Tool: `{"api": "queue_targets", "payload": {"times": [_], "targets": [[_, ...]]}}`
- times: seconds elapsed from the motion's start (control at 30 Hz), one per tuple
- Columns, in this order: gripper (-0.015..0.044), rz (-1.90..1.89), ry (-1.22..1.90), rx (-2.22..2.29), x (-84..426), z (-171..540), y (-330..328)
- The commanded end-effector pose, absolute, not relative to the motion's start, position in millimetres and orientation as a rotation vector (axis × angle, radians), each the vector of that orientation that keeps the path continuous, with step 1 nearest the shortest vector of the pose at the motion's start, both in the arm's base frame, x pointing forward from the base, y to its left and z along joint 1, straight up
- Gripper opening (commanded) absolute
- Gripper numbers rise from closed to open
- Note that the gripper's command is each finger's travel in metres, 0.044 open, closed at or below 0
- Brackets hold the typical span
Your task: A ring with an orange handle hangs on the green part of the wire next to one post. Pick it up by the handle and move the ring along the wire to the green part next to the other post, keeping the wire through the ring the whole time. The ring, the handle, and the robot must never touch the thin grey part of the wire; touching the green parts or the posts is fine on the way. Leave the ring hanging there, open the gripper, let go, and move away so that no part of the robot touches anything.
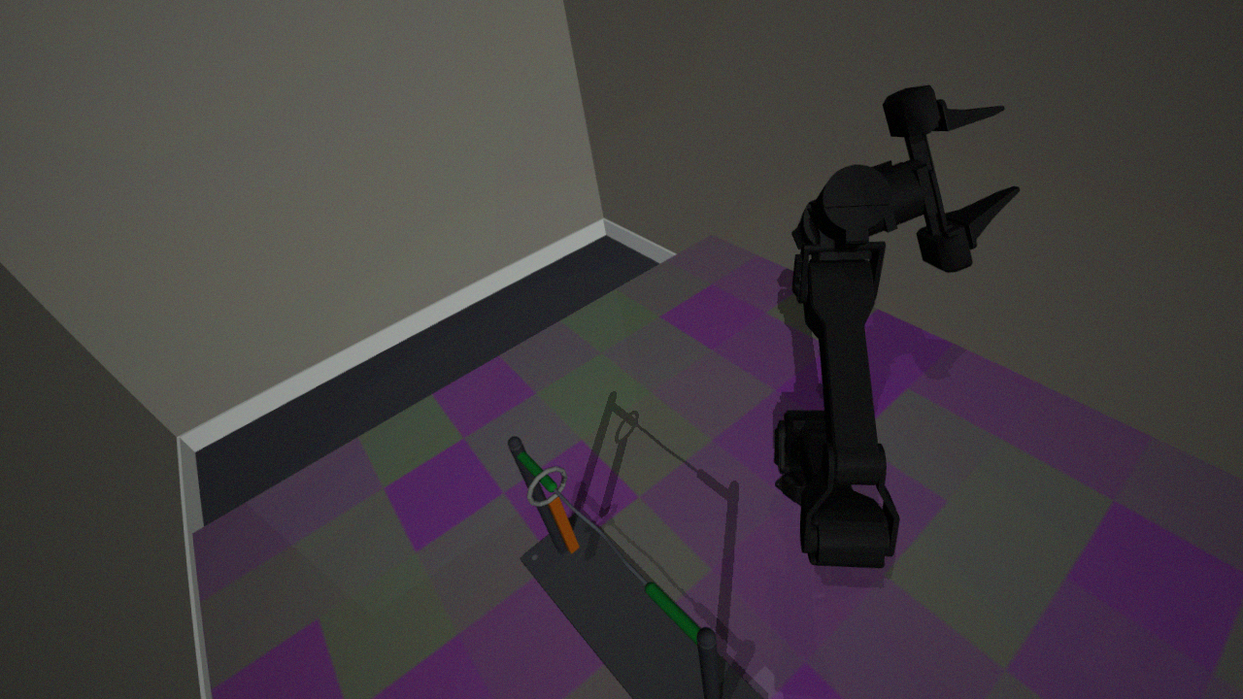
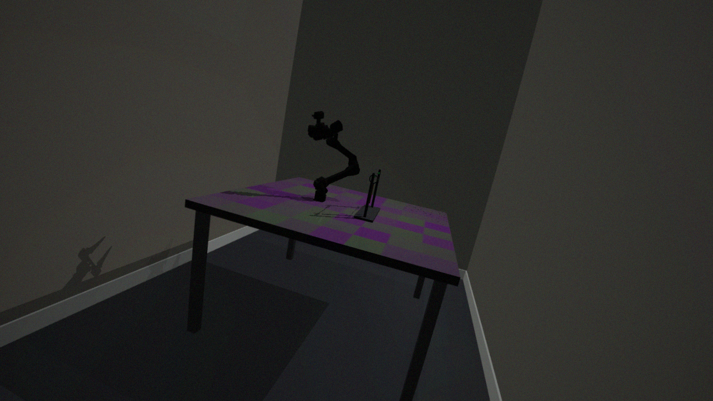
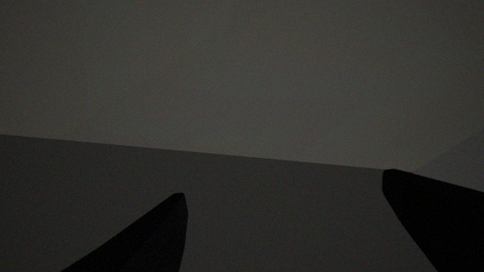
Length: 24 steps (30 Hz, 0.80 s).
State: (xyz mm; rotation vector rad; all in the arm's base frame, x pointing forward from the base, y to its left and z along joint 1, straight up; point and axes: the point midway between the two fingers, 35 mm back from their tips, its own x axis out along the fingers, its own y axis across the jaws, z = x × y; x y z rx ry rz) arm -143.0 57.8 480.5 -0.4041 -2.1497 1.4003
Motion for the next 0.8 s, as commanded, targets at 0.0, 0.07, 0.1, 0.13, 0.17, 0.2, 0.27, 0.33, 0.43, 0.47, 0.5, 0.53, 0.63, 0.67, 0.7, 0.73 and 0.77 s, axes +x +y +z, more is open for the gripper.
{"api": "queue_targets", "payload": {"times": [0.0, 0.07, 0.1, 0.13, 0.17, 0.2, 0.27, 0.33, 0.43, 0.47, 0.5, 0.53, 0.63, 0.67, 0.7, 0.73, 0.77], "targets": [[0.0374, 1.403, -2.150, -0.398, -143.7, 480.5, 56.7], [0.0321, 1.424, -2.152, -0.344, -149.0, 480.6, 48.3], [0.0295, 1.444, -2.153, -0.298, -153.5, 480.6, 40.7], [0.0269, 1.469, -2.155, -0.238, -158.8, 480.4, 30.8], [0.0242, 1.502, -2.156, -0.165, -164.9, 479.9, 18.5], [0.0216, 1.538, -2.156, -0.084, -170.7, 479.0, 4.8], [0.0164, 1.614, -2.155, 0.076, -180.4, 476.0, -23.5], [0.0160, 1.689, -2.154, 0.239, -187.5, 471.1, -53.3], [0.0160, 1.794, -2.159, 0.485, -193.6, 459.6, -101.0], [0.0160, 1.831, -2.159, 0.567, -194.0, 454.9, -116.8], [0.0160, 1.868, -2.158, 0.650, -193.5, 449.7, -132.6], [0.0160, 1.906, -2.156, 0.733, -192.1, 444.1, -148.1], [0.0160, 2.026, -2.147, 0.983, -183.0, 424.9, -193.1], [0.0160, 2.067, -2.142, 1.067, -178.3, 417.7, -207.4], [0.0160, 2.108, -2.136, 1.150, -172.8, 410.2, -221.3], [0.0160, 2.151, -2.129, 1.234, -166.6, 402.4, -234.6], [0.0160, 2.193, -2.122, 1.318, -159.7, 394.2, -247.5]]}}
